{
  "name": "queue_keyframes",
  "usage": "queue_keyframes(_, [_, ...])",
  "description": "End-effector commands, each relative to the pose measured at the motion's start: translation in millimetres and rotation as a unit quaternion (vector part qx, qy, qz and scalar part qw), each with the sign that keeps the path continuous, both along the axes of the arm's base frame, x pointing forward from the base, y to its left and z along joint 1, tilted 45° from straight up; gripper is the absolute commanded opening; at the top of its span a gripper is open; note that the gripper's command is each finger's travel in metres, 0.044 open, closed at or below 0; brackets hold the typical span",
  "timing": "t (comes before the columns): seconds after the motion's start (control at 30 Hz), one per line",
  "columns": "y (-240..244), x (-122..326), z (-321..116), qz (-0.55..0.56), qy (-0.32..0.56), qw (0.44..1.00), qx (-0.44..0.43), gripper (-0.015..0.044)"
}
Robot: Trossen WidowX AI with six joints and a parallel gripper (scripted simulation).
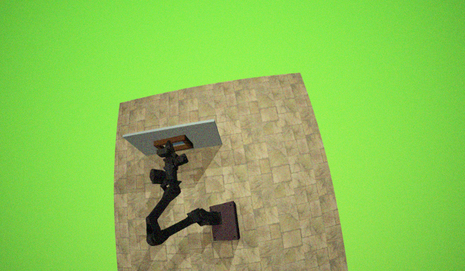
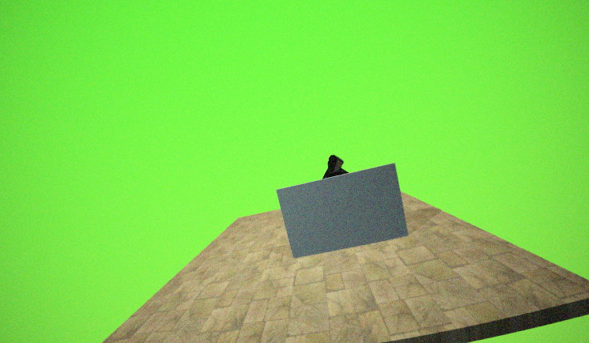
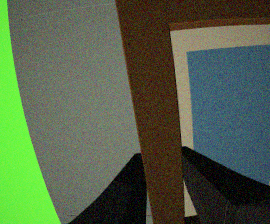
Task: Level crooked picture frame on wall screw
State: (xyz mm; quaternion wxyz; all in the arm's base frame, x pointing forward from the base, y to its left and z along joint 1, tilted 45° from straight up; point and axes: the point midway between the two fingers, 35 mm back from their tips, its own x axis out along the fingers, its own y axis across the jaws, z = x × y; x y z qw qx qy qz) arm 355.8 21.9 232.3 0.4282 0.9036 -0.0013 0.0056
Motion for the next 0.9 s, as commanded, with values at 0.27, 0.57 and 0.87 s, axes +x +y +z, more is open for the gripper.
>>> queue_keyframes(0.27, [-0.1,0.0,0.2,0.002,-0.001,0.999,0.037,0.0])
queue_keyframes(0.57, [-0.3,0.0,0.3,0.002,-0.001,0.998,0.059,0.0])
queue_keyframes(0.87, [-0.6,0.1,0.1,0.001,-0.001,0.999,0.051,0.021])
